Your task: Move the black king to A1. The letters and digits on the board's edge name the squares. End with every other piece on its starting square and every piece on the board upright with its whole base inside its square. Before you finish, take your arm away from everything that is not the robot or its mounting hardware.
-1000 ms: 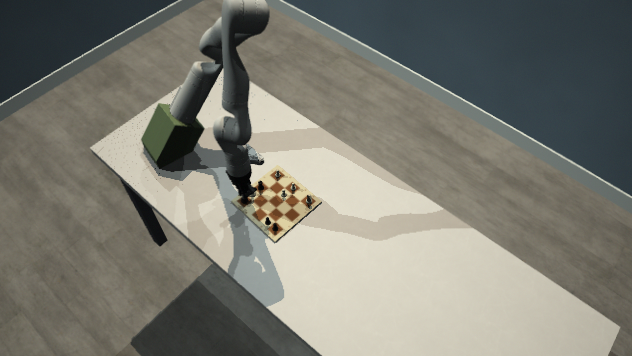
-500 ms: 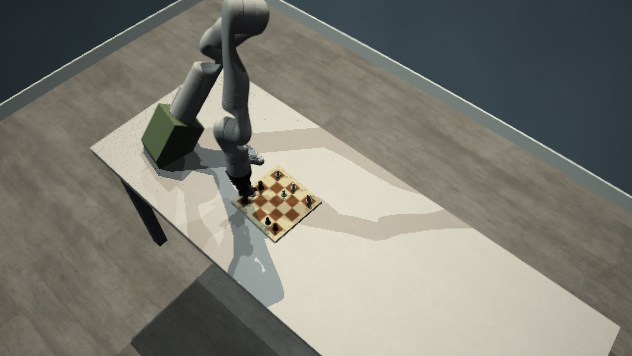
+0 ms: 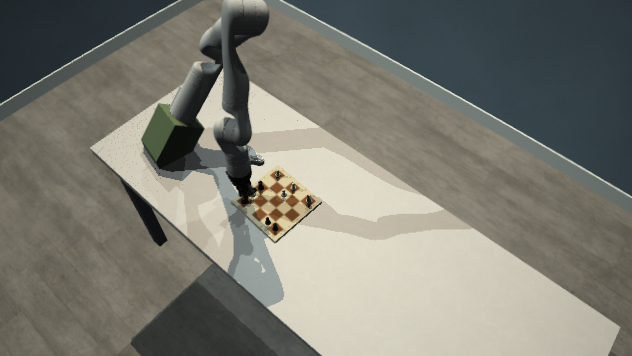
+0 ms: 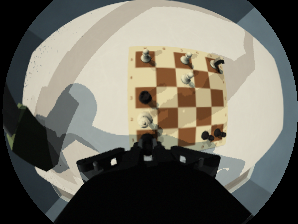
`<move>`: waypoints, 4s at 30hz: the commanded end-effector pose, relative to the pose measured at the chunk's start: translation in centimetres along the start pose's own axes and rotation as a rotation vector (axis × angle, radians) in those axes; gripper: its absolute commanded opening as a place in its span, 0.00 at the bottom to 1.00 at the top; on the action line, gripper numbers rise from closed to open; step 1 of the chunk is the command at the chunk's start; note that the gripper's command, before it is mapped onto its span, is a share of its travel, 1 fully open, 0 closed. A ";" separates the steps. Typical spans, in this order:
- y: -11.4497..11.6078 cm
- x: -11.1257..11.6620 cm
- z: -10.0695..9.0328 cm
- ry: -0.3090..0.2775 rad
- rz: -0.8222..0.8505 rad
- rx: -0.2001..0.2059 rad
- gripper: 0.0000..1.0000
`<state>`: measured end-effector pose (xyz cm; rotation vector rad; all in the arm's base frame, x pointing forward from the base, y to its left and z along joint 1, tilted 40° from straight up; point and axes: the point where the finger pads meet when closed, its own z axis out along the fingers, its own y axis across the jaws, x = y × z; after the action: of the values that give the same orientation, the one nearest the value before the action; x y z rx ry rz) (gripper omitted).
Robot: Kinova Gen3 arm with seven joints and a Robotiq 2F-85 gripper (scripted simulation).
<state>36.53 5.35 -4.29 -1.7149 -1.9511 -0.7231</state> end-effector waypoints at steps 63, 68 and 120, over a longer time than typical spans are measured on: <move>0.0 0.0 -0.8 -0.001 0.000 -0.001 0.41; 0.0 0.0 -2.4 -0.001 0.000 -0.001 0.41; 0.0 0.0 -9.7 -0.001 0.000 -0.001 1.00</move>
<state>36.29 -0.72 3.01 -1.7112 -1.9484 -0.7214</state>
